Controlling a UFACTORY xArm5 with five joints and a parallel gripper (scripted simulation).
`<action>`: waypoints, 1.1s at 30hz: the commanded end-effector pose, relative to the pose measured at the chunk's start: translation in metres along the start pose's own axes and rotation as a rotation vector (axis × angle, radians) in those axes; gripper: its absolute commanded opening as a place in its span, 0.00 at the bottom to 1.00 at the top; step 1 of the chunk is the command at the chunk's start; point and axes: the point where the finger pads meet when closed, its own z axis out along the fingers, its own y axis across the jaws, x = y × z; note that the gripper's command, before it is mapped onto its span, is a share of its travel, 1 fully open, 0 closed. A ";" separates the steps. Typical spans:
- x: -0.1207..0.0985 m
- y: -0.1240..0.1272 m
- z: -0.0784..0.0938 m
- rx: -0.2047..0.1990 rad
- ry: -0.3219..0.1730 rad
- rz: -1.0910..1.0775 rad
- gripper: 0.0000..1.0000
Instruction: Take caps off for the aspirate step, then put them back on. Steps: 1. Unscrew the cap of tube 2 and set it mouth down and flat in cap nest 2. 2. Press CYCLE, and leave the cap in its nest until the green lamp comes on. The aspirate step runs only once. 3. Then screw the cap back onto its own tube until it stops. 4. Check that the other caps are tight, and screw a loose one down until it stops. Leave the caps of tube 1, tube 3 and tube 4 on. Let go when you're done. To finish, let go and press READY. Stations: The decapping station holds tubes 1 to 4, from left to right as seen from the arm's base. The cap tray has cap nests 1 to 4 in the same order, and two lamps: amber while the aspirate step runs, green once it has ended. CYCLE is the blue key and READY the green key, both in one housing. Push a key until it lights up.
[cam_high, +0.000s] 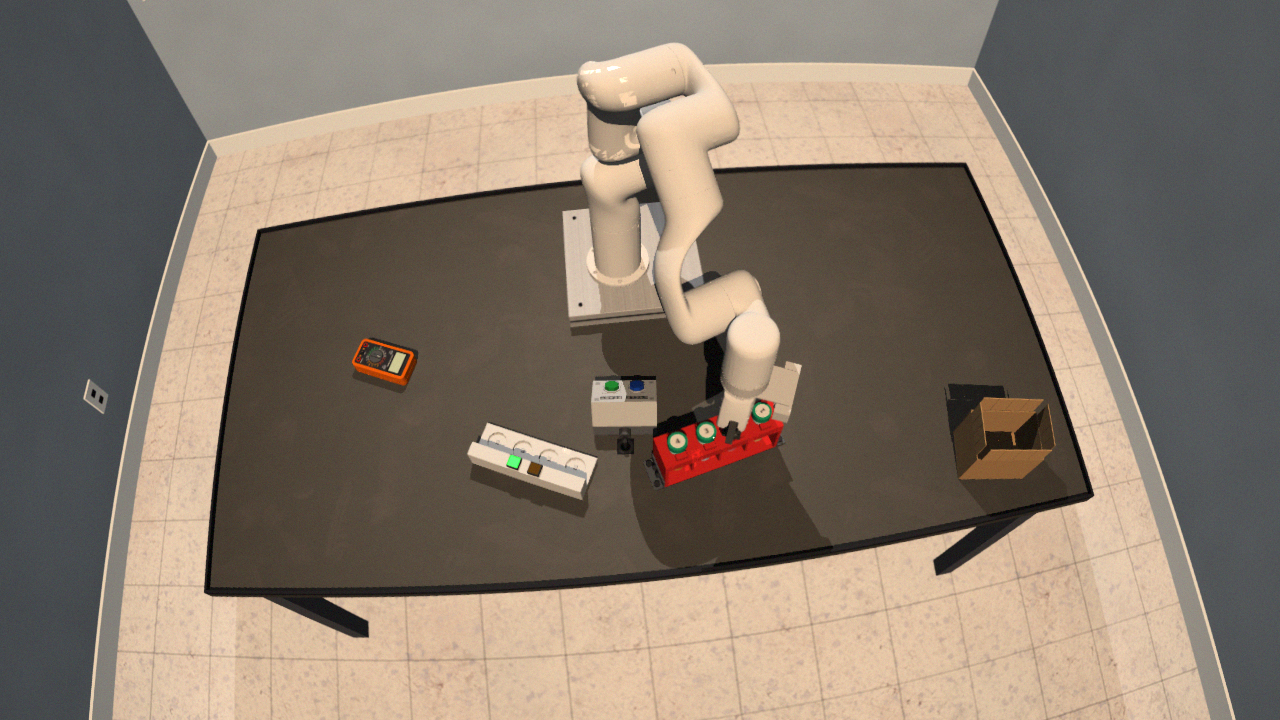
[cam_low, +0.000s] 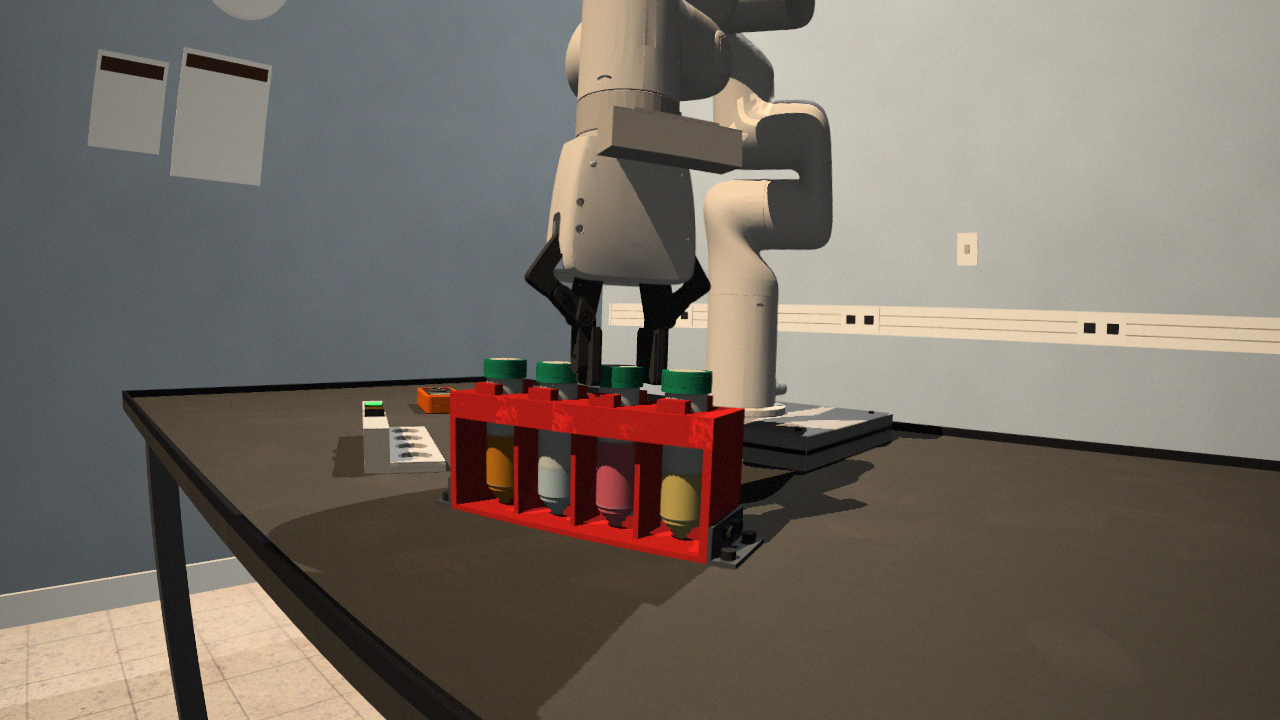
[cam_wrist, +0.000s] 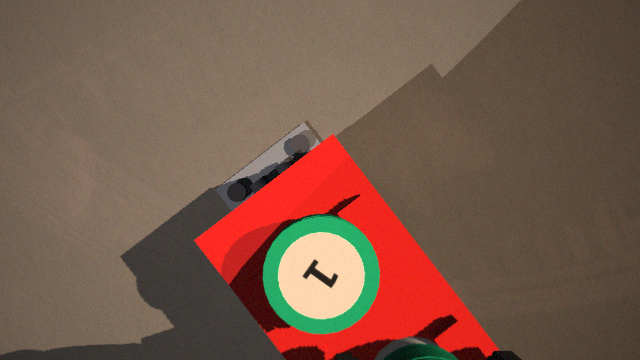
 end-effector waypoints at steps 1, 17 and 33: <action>0.001 0.001 -0.002 -0.003 0.003 -0.279 0.46; 0.001 0.001 -0.002 -0.004 0.001 -1.017 0.46; 0.001 0.001 -0.002 -0.004 0.001 -1.333 0.00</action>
